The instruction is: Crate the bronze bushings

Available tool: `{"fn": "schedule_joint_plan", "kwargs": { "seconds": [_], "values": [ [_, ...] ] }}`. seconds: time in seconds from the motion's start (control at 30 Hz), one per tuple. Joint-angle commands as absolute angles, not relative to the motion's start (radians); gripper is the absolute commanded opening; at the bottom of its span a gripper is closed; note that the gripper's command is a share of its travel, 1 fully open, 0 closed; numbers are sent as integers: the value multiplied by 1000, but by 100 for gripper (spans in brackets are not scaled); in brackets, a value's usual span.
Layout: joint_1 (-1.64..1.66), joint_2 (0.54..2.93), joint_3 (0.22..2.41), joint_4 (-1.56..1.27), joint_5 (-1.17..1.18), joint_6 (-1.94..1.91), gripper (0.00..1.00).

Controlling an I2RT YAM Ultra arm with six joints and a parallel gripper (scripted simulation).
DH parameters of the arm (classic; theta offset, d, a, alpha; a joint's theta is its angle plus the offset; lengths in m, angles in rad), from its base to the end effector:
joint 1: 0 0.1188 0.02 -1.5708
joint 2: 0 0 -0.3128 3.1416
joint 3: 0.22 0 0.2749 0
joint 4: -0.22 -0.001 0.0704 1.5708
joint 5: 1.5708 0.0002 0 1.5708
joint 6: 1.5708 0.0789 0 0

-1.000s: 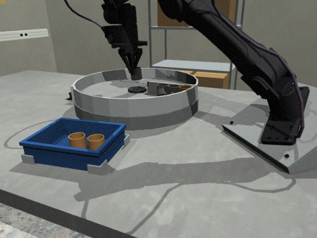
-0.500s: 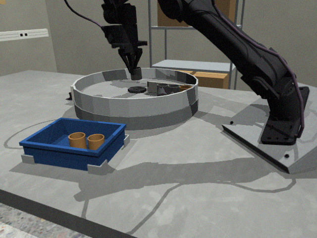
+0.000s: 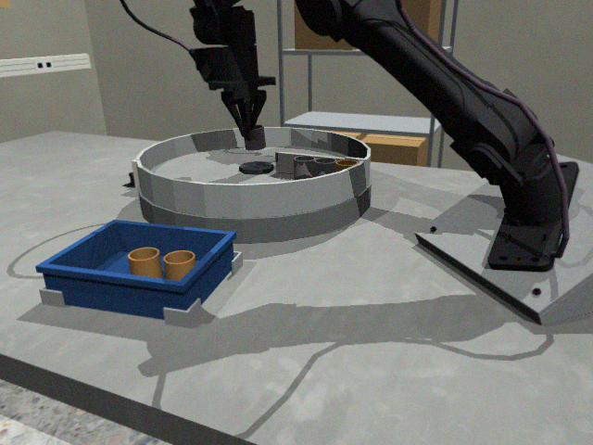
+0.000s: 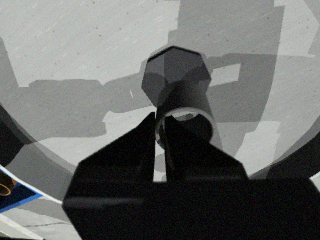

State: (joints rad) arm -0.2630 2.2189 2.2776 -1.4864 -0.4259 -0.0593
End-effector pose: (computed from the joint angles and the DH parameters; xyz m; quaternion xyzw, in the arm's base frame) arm 0.4850 -0.0958 0.3030 0.0841 0.9714 0.1969 0.1028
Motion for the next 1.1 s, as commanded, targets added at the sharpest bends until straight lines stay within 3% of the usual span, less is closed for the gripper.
{"fn": "schedule_joint_plan", "kwargs": {
  "seconds": [0.0,1.07],
  "values": [
    [-290,2191,2315,-1492,-428,-62,0],
    [-262,2162,2163,-1354,-417,-30,0]
  ]
}}
